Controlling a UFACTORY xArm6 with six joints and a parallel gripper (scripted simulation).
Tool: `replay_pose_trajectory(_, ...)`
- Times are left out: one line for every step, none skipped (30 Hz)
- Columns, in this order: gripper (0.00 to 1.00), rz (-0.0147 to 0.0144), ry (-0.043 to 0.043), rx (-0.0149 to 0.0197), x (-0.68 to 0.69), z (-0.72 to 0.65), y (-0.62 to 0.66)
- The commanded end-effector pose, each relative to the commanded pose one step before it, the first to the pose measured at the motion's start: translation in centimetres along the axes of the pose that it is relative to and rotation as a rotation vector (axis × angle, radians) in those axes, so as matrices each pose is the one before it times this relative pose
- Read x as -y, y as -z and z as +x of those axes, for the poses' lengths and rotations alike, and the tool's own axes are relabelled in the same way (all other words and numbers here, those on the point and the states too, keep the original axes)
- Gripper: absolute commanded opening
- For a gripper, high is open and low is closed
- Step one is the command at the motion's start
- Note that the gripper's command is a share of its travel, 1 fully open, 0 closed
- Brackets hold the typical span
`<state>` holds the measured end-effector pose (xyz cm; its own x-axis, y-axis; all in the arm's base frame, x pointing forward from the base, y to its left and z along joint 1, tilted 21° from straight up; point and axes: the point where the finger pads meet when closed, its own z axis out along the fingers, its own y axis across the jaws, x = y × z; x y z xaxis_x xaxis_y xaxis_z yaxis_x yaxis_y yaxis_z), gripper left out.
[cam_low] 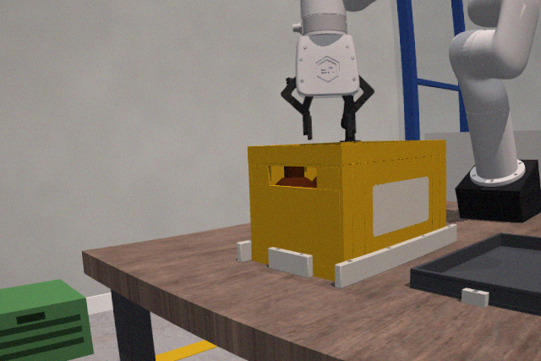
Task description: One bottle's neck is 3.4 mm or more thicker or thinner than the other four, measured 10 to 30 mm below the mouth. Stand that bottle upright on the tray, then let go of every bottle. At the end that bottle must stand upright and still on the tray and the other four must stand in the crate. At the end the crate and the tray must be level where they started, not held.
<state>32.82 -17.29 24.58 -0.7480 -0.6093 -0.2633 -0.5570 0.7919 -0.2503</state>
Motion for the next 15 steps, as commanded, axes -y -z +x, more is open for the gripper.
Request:
replay_pose_trajectory(0.65, 0.00348, 0.00045, 0.00133, 0.112, -0.06, 0.113)
replay_pose_trajectory(0.65, 0.0, 0.0, 0.0, 0.0, 0.0, -0.01)
replay_pose_trajectory(0.65, 0.0, 0.0, 0.0, 0.0, 0.0, -0.014)
replay_pose_trajectory(0.65, 0.0, 0.0, 0.0, 0.0, 0.0, -0.019)
replay_pose_trajectory(0.65, 0.0, 0.0, 0.0, 0.0, 0.0, -0.025)
replay_pose_trajectory(0.65, 0.0, 0.0, 0.0, 0.0, 0.0, -0.031)
replay_pose_trajectory(0.65, 0.0, 0.0, 0.0, 0.0, 0.0, -0.037)
replay_pose_trajectory(0.65, 0.0, 0.0, 0.0, 0.0, 0.0, -0.043)
replay_pose_trajectory(0.65, 0.0, 0.0, 0.0, 0.0, 0.0, -0.05)
replay_pose_trajectory(0.65, 0.0, 0.0, 0.0, 0.0, 0.0, -0.056)
replay_pose_trajectory(0.65, 0.0, 0.0, 0.0, 0.0, 0.0, -0.063)
replay_pose_trajectory(0.65, 0.0, 0.0, 0.0, 0.0, 0.0, -0.069)
replay_pose_trajectory(0.65, 0.0, 0.0, 0.0, 0.0, 0.0, 0.0)
replay_pose_trajectory(0.65, 0.0, 0.0, 0.0, 0.0, 0.0, 0.0)
replay_pose_trajectory(0.65, 0.0, 0.0, 0.0, 0.0, 0.0, -0.076)
